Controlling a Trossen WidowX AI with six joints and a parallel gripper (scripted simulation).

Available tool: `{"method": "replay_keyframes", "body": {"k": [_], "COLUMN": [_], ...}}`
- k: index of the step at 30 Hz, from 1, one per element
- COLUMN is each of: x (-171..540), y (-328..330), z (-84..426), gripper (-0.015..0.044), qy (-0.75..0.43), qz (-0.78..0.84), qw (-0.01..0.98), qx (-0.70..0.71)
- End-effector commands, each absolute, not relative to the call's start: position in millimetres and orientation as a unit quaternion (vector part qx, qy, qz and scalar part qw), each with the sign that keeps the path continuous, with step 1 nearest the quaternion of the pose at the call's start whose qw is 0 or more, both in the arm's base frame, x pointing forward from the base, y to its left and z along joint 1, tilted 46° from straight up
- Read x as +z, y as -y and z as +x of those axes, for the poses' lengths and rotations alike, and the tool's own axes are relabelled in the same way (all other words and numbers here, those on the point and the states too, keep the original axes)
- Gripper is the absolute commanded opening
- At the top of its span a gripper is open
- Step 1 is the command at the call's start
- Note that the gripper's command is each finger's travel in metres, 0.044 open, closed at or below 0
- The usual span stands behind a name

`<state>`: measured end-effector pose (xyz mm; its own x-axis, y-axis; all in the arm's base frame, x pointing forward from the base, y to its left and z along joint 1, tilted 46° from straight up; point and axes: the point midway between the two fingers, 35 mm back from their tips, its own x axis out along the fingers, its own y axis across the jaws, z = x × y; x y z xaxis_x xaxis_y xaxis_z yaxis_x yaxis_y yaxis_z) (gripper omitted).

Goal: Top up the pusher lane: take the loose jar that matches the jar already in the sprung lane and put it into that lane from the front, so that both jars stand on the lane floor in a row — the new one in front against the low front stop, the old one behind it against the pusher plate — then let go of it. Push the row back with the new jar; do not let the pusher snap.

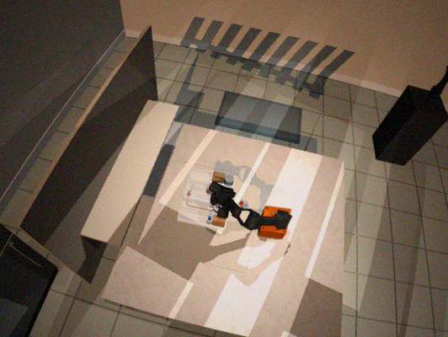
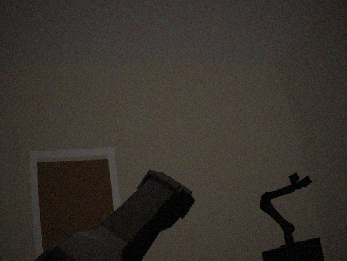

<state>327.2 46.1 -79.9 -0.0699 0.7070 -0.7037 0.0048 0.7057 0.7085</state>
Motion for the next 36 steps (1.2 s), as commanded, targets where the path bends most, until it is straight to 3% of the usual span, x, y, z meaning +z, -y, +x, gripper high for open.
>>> {"method": "replay_keyframes", "body": {"k": [1, 36], "x": [-77.8, -85.6], "y": [-45.9, -53.8], "z": [334.4, 334.3], "gripper": [0.0000, 0.0000], "qy": [-0.669, -0.669], "qz": [0.264, 0.264], "qw": [0.635, 0.635], "qx": [0.281, 0.281]}}
